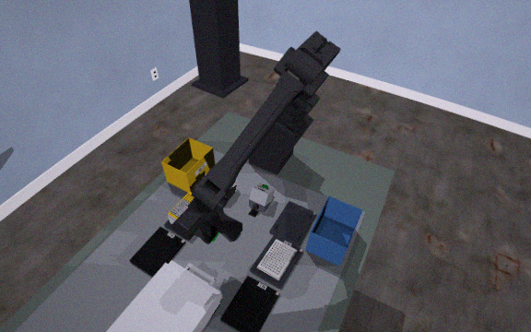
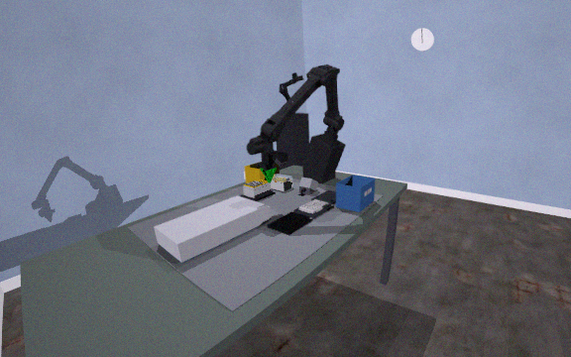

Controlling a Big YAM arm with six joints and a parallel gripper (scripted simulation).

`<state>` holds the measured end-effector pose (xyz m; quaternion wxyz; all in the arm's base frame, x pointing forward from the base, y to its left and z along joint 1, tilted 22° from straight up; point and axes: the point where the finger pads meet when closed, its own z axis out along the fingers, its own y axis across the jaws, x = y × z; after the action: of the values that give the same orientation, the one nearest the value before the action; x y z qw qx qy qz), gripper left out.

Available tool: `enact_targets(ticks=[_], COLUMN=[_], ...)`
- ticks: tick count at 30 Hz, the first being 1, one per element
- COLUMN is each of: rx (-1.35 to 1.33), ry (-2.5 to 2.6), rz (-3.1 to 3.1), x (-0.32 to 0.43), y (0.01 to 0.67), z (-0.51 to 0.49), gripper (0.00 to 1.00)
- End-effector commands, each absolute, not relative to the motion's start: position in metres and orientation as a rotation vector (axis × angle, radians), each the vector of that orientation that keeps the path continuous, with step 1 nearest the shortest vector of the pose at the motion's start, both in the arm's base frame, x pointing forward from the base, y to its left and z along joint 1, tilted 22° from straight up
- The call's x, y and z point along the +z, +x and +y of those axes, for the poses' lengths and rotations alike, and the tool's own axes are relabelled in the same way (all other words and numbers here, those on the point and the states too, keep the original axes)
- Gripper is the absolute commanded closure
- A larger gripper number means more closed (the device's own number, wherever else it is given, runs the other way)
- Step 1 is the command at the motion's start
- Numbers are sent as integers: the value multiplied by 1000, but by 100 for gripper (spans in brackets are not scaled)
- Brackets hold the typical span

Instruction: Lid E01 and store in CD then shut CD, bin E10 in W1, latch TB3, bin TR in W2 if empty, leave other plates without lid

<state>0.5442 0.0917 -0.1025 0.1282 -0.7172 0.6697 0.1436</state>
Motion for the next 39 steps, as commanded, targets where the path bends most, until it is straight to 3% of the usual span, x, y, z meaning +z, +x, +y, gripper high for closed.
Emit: enact_targets(ticks=[1, 39], rx=[352, 340], ry=[-2065, -2060], rz=[1916, 1912], x=[-71, -69], y=[566, 570], z=[82, 82], gripper=[100, 100])
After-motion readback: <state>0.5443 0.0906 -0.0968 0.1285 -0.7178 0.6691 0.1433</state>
